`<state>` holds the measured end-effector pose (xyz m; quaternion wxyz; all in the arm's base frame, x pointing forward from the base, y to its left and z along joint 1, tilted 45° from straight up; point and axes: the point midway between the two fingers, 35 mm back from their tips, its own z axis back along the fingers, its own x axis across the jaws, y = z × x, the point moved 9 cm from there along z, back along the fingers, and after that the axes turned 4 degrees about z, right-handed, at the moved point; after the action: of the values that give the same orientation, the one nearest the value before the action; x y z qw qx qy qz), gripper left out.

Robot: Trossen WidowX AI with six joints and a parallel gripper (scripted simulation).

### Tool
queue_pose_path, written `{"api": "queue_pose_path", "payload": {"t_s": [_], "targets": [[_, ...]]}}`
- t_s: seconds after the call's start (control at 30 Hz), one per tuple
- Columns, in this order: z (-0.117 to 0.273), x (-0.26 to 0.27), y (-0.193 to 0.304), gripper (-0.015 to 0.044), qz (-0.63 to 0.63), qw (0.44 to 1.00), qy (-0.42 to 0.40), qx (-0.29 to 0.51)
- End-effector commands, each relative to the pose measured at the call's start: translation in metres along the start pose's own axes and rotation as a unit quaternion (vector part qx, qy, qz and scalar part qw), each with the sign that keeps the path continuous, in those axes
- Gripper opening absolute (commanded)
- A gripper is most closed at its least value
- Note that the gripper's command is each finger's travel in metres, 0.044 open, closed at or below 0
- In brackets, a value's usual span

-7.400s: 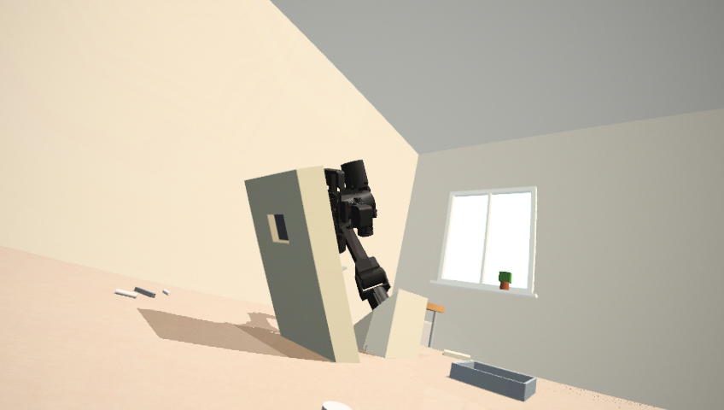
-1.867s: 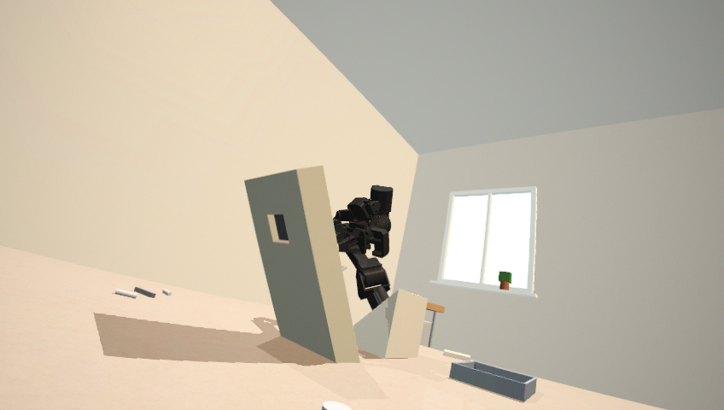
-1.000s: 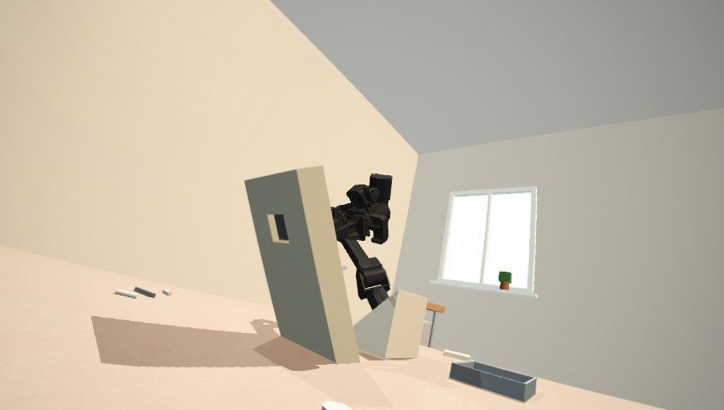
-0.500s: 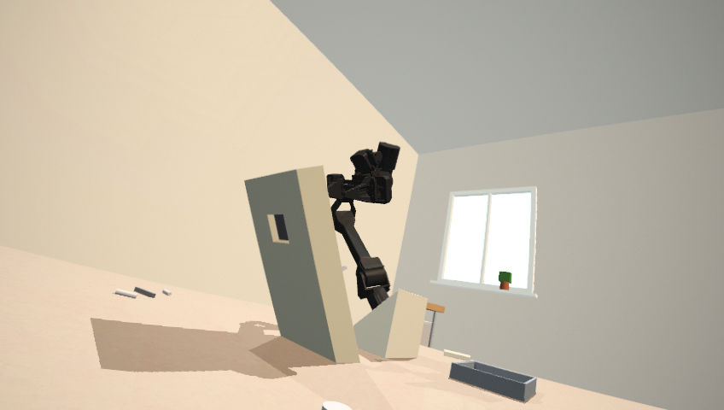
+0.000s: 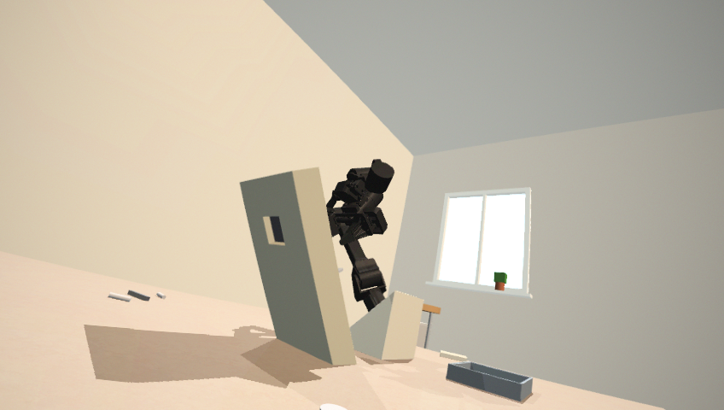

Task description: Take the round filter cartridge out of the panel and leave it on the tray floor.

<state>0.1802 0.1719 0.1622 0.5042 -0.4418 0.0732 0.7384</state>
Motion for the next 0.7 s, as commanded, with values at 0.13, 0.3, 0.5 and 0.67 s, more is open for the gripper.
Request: {"api": "queue_pose_path", "payload": {"t_s": [0.13,0.3,0.5,0.67], "targets": [[-0.009,0.0,0.007,0.0305,-0.012,1.0,-0.001,0.026],[-0.017,0.001,0.007,0.0305,-0.012,1.0,-0.002,0.027],[-0.027,0.001,0.008,0.0305,-0.012,1.0,-0.002,0.027],[-0.035,0.001,0.008,0.0305,-0.012,1.0,-0.002,0.026]]}}
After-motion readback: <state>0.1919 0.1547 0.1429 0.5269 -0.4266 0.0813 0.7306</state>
